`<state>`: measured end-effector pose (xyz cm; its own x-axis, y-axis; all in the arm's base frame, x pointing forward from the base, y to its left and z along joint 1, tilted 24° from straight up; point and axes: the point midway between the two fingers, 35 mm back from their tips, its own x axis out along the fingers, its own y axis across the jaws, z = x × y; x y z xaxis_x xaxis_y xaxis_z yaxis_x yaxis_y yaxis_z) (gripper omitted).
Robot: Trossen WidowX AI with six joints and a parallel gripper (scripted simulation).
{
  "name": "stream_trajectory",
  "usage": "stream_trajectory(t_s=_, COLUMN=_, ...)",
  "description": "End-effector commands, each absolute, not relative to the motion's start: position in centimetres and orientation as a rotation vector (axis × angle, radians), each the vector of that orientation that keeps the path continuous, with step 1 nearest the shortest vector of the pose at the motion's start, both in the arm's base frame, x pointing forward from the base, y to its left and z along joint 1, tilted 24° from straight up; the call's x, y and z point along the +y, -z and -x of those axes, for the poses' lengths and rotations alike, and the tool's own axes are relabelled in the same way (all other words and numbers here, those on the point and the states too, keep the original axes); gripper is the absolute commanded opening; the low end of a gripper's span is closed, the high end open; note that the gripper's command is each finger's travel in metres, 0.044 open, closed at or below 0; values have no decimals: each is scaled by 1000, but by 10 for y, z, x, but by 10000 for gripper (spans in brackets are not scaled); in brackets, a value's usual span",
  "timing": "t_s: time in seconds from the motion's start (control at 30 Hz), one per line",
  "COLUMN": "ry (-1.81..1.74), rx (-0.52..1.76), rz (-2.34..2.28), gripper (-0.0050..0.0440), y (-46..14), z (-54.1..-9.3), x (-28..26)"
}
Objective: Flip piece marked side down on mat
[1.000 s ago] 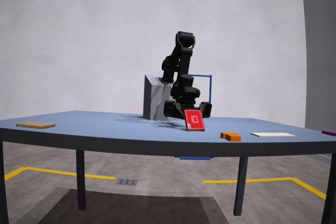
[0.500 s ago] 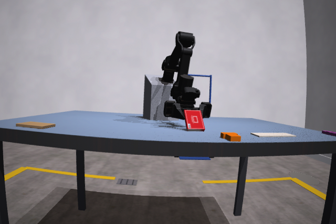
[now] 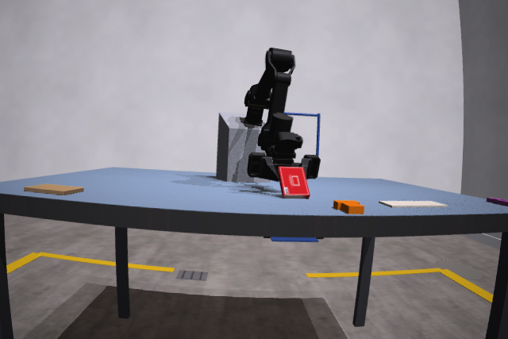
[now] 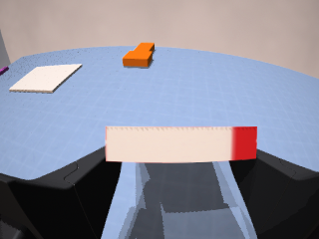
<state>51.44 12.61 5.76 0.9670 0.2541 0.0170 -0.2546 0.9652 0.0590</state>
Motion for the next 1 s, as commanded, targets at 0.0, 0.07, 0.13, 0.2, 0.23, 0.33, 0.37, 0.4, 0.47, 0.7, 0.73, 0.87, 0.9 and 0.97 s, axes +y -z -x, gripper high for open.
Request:
stream_trajectory(t_s=0.0, ry=-257, rx=8, rz=-58, gripper=0, y=-51, z=-514, x=127)
stream_trajectory(t_s=0.07, ry=-257, rx=13, rz=-57, gripper=0, y=-49, z=-514, x=127)
stream_trajectory(t_s=0.13, ry=-257, rx=16, rz=-57, gripper=0, y=-48, z=-514, x=127)
stream_trajectory(t_s=0.2, ry=-257, rx=16, rz=-57, gripper=0, y=-48, z=-514, x=127)
stream_trajectory(t_s=0.23, ry=-257, rx=16, rz=-57, gripper=0, y=-48, z=-514, x=127)
stream_trajectory(t_s=0.33, ry=-257, rx=16, rz=-57, gripper=0, y=-48, z=-514, x=127)
stream_trajectory(t_s=0.37, ry=-257, rx=16, rz=-57, gripper=0, y=-48, z=-514, x=127)
stream_trajectory(t_s=0.4, ry=-257, rx=-6, rz=-60, gripper=0, y=-55, z=-517, x=127)
stream_trajectory(t_s=0.47, ry=-257, rx=-1, rz=-59, gripper=0, y=-53, z=-516, x=127)
stream_trajectory(t_s=0.7, ry=-257, rx=16, rz=-57, gripper=0, y=-48, z=-515, x=127)
stream_trajectory(t_s=0.73, ry=-257, rx=16, rz=-57, gripper=0, y=-48, z=-515, x=127)
stream_trajectory(t_s=0.87, ry=-257, rx=16, rz=-57, gripper=0, y=-48, z=-515, x=127)
stream_trajectory(t_s=0.9, ry=-257, rx=16, rz=-57, gripper=0, y=-48, z=-515, x=127)
stream_trajectory(t_s=0.97, ry=-257, rx=-6, rz=-60, gripper=0, y=-55, z=-518, x=127)
